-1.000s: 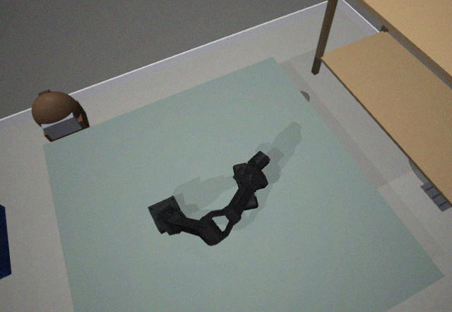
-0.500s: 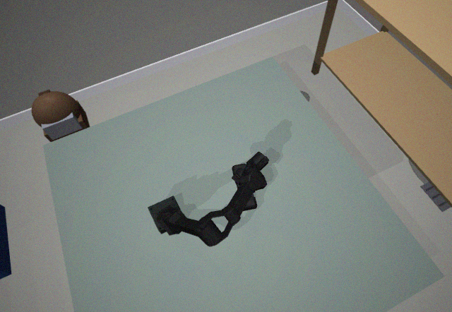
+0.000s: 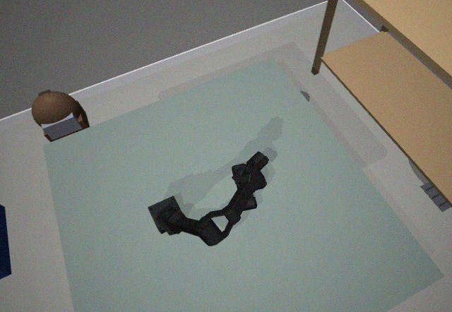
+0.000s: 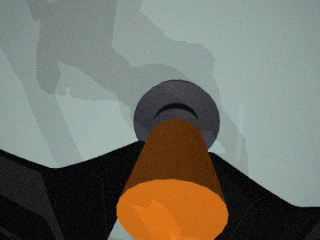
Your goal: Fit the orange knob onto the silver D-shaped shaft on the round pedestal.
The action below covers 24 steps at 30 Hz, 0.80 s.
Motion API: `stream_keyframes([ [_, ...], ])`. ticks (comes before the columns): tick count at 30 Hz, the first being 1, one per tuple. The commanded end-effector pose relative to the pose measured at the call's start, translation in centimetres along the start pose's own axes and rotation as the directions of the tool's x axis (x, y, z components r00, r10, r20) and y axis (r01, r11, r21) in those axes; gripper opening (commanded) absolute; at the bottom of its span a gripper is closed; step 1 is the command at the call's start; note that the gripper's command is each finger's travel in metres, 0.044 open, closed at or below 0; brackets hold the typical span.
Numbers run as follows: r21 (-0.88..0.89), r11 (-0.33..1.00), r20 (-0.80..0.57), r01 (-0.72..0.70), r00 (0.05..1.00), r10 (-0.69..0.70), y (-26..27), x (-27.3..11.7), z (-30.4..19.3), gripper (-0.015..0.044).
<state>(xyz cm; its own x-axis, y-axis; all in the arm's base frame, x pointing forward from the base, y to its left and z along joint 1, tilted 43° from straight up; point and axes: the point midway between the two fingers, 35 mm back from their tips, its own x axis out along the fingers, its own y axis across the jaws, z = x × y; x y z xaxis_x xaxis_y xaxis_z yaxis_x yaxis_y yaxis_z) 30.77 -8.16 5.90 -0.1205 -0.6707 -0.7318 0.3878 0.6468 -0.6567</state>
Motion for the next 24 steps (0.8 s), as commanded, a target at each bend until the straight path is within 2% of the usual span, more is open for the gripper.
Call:
stream_keyframes([
  [1, 0.035, 0.999, 0.008, -0.003, 1.000, 0.002, 0.03, -0.42, 0.31, 0.0000],
  [7, 0.215, 0.977, 0.008, -0.004, 1.000, 0.003, 0.08, -0.50, 0.57, 0.0000],
  [24, 0.215, 0.977, 0.008, -0.004, 1.000, 0.002, 0.05, -0.20, 0.44, 0.0000],
])
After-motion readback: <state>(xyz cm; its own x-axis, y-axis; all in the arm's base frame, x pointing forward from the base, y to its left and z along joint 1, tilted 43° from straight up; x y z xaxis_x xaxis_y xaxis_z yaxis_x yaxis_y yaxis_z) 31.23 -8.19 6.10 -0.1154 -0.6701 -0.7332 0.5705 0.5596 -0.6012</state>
